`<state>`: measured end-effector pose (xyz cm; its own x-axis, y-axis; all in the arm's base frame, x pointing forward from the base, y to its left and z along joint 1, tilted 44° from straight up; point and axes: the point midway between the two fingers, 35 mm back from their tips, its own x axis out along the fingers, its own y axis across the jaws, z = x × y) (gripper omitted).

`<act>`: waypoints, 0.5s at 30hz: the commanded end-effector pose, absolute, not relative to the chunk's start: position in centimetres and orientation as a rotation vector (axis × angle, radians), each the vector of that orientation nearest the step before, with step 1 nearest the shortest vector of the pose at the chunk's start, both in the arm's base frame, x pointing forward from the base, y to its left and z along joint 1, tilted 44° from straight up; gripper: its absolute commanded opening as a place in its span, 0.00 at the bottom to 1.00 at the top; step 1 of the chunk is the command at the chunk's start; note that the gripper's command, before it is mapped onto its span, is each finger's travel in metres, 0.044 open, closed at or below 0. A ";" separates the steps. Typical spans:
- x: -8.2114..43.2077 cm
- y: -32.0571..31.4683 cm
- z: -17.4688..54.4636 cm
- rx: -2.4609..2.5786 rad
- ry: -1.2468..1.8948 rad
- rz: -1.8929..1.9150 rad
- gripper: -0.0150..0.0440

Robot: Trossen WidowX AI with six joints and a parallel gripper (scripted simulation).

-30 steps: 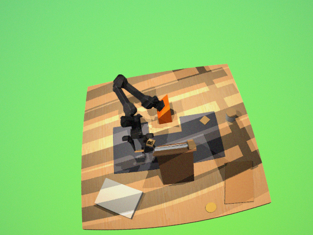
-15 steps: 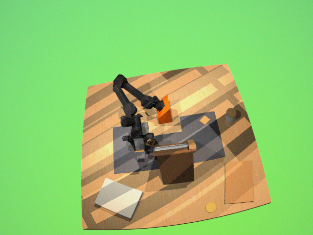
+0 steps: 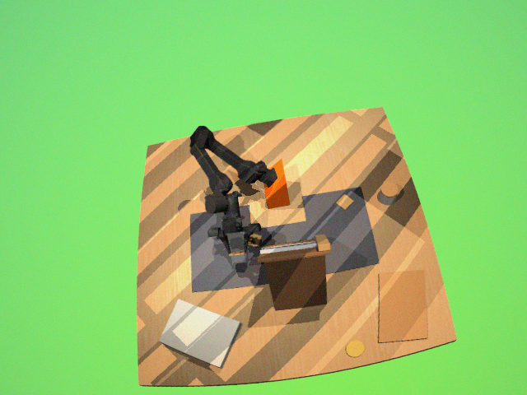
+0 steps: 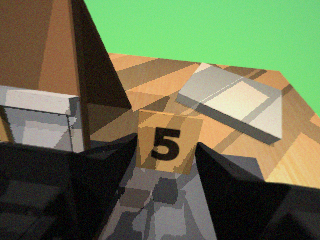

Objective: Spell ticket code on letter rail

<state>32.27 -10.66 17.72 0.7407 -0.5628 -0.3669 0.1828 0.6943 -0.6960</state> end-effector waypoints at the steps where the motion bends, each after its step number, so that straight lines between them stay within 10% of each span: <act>1: 32.2 -10.6 17.3 -0.681 0.611 -0.449 0.25; 15: 32.2 -10.1 16.7 -0.680 0.611 -0.448 0.25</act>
<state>32.33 -10.19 17.09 0.7402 -0.5629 -0.3677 0.1826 0.6946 -0.6958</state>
